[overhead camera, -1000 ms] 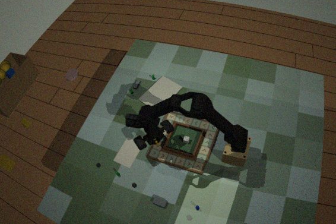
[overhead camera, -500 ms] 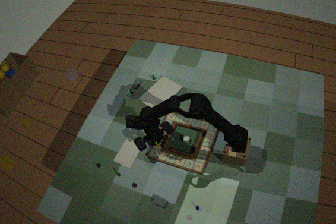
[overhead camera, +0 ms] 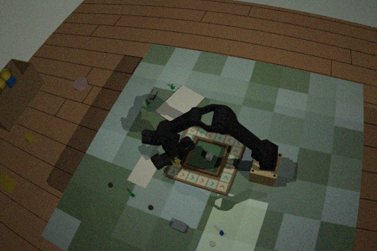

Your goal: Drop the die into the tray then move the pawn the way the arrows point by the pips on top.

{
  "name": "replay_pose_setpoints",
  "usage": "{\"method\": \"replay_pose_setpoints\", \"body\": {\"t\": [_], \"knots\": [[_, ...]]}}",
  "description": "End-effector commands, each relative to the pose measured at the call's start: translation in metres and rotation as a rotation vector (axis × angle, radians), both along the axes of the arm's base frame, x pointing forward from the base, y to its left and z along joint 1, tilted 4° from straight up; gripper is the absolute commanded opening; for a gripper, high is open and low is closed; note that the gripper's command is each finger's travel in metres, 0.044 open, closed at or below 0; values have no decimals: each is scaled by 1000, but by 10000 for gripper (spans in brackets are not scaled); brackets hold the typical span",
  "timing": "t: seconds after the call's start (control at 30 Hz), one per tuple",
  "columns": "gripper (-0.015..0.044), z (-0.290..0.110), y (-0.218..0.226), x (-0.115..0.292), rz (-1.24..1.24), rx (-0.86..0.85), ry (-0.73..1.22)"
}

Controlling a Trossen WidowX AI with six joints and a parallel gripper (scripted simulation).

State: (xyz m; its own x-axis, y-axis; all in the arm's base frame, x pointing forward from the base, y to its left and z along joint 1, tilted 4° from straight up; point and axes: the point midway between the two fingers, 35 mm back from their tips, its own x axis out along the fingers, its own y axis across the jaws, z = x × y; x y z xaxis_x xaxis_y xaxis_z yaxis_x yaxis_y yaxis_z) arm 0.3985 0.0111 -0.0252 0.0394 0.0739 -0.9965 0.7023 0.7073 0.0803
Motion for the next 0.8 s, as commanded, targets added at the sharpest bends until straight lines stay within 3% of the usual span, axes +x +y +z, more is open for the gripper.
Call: {"method": "replay_pose_setpoints", "body": {"t": [0.0,0.07,0.17,0.33,0.73,0.77], "knots": [[315,24,-2,1,-1,0,4],[368,46,-4,-1,-3,0,11],[440,49,-4,-1,-3,1,12],[440,60,-7,-7,19,-1,10],[440,120,-37,-150,417,-14,-8],[440,115,-33,-99,292,-16,-23]]}}
